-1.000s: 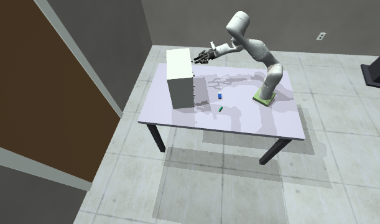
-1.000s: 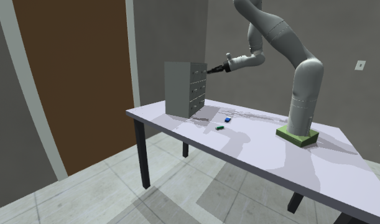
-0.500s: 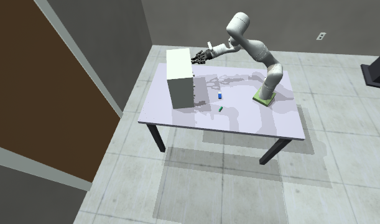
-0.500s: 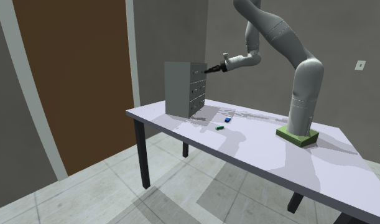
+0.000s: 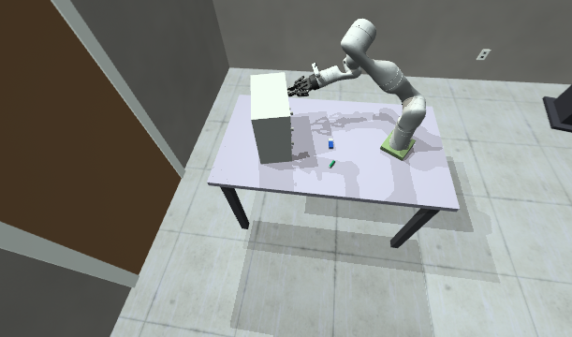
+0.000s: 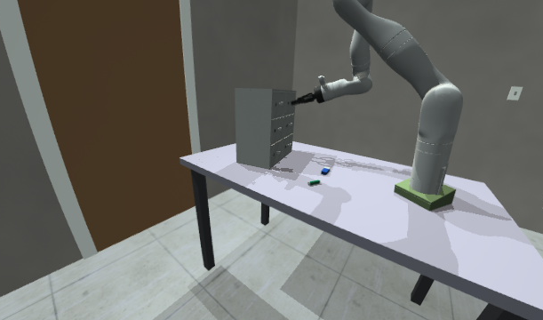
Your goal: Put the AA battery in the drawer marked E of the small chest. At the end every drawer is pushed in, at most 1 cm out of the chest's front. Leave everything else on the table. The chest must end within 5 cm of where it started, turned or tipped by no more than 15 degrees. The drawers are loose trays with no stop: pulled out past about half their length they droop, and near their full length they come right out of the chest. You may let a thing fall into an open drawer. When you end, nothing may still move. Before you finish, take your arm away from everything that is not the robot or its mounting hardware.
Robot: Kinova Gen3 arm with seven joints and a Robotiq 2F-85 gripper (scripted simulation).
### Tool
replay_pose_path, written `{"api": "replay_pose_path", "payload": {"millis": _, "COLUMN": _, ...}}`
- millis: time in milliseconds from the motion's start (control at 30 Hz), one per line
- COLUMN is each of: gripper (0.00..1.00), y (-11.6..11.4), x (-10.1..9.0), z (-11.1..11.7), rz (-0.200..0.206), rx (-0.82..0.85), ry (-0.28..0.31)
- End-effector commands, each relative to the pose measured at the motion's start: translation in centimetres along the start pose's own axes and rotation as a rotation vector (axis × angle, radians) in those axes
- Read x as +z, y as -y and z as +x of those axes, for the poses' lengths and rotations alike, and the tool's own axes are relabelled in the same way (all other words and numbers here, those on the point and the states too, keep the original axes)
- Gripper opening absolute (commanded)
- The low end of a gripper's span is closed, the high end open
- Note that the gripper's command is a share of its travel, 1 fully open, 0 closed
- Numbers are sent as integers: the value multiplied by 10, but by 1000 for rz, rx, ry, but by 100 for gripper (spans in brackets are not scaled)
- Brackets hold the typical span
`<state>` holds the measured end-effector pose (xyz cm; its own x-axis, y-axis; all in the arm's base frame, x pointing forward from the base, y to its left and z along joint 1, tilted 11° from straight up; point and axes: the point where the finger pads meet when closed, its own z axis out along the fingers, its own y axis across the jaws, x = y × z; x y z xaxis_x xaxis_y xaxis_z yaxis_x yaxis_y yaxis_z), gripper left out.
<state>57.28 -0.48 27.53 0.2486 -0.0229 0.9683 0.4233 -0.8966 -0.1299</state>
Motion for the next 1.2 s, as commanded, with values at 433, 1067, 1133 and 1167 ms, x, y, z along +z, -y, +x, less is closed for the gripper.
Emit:
{"api": "replay_pose_path", "payload": {"millis": 433, "gripper": 13, "y": 0, "x": 0, "z": 1, "rz": 0, "rx": -1, "ry": -2}}
{"api": "replay_pose_path", "payload": {"millis": 1067, "gripper": 13, "y": 0, "x": 0, "z": 1, "rz": 0, "rx": -1, "ry": -2}}
{"api": "replay_pose_path", "payload": {"millis": 1133, "gripper": 13, "y": 0, "x": 0, "z": 1, "rz": 0, "rx": -1, "ry": -2}}
{"api": "replay_pose_path", "payload": {"millis": 1167, "gripper": 13, "y": 0, "x": 0, "z": 1, "rz": 0, "rx": -1, "ry": -2}}
